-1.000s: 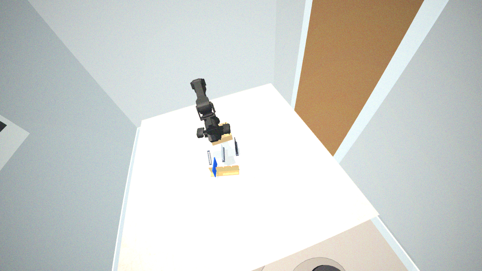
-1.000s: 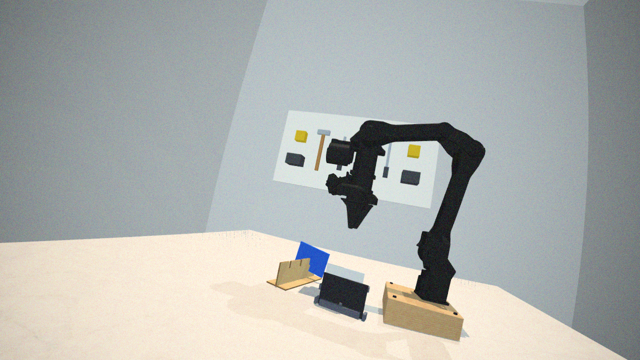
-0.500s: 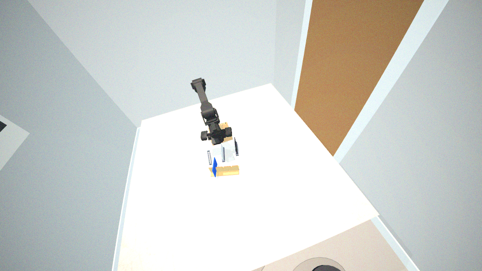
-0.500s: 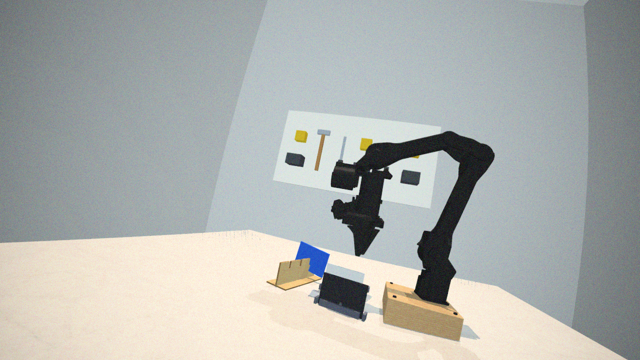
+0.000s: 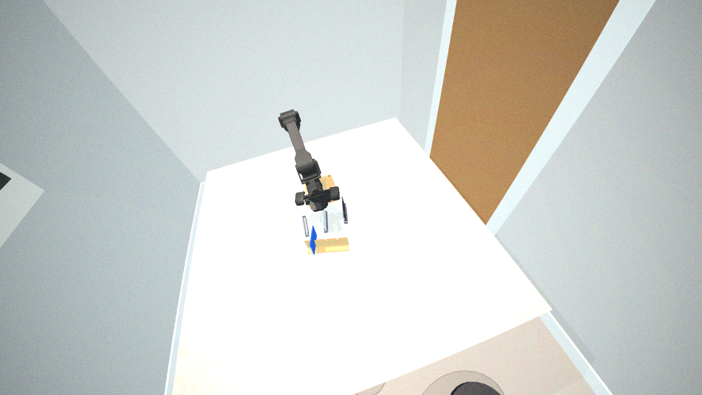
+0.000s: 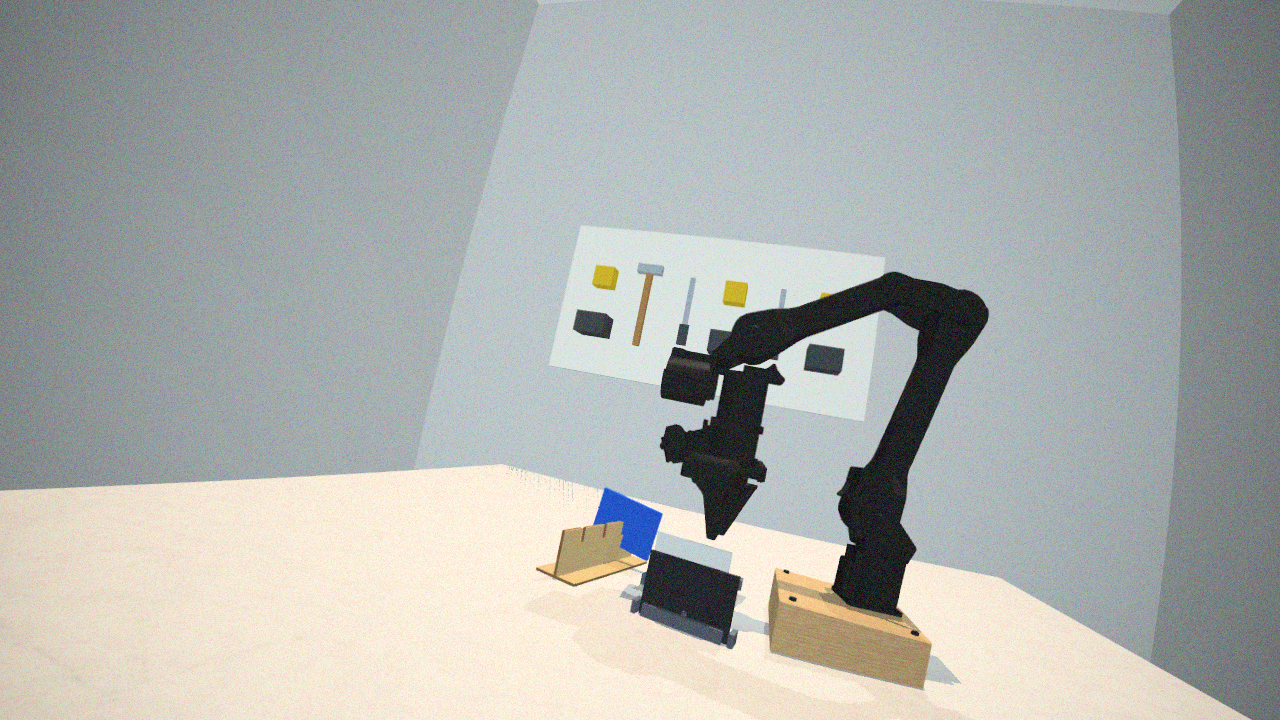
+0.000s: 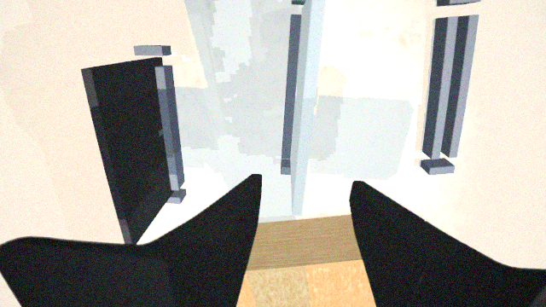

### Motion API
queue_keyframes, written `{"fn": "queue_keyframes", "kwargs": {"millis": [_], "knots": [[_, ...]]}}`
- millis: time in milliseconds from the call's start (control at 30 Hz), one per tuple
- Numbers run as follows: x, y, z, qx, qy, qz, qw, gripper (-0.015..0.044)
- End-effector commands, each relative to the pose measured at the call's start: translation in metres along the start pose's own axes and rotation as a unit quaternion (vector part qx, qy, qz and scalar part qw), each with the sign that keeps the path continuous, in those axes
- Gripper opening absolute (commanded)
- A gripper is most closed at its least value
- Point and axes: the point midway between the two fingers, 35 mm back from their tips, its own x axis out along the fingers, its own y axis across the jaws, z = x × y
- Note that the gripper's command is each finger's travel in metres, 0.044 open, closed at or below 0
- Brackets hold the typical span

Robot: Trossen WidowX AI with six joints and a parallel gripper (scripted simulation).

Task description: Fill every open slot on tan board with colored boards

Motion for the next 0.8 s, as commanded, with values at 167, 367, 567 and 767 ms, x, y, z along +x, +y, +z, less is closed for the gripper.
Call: {"fn": "queue_keyframes", "kwargs": {"millis": [167,367,567,767], "knots": [[0.014,0.001,-0.001,0.0,0.005,0.002,1.0,0.0185],[0.022,0.001,-0.001,0.0,0.005,0.002,1.0,0.0185],[0.031,0.001,-0.002,0.0,0.005,0.002,1.0,0.0185],[0.04,0.001,-0.002,0.0,0.005,0.002,1.0,0.0185]]}}
